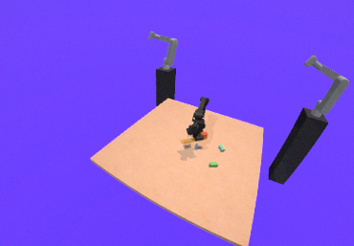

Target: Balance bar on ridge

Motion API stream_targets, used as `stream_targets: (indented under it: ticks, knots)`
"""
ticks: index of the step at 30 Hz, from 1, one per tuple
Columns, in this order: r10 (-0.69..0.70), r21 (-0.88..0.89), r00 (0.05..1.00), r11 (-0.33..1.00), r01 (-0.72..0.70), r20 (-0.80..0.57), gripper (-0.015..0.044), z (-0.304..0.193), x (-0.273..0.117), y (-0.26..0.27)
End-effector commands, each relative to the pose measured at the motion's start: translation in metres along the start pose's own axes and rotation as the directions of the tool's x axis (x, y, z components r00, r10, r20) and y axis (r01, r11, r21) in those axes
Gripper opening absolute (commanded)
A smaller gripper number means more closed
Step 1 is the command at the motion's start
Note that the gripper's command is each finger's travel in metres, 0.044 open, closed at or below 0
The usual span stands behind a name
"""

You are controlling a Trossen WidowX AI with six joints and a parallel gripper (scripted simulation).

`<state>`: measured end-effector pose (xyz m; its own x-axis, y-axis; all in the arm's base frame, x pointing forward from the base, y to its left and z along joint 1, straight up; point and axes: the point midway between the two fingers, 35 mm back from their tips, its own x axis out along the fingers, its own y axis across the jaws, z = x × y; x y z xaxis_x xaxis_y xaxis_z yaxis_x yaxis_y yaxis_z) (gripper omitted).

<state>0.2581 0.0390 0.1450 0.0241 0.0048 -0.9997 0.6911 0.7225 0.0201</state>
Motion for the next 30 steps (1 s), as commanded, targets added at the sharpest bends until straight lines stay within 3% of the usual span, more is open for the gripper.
stream_targets:
  ticks: [1,30]
  knots:
    - [0.0,-0.029,1.0,1.0,0.0,0.001,0.0,-0.003,0.002,0.002]
    - [0.0,-0.032,1.0,0.999,0.0,0.001,0.0,-0.003,0.044,0.007]
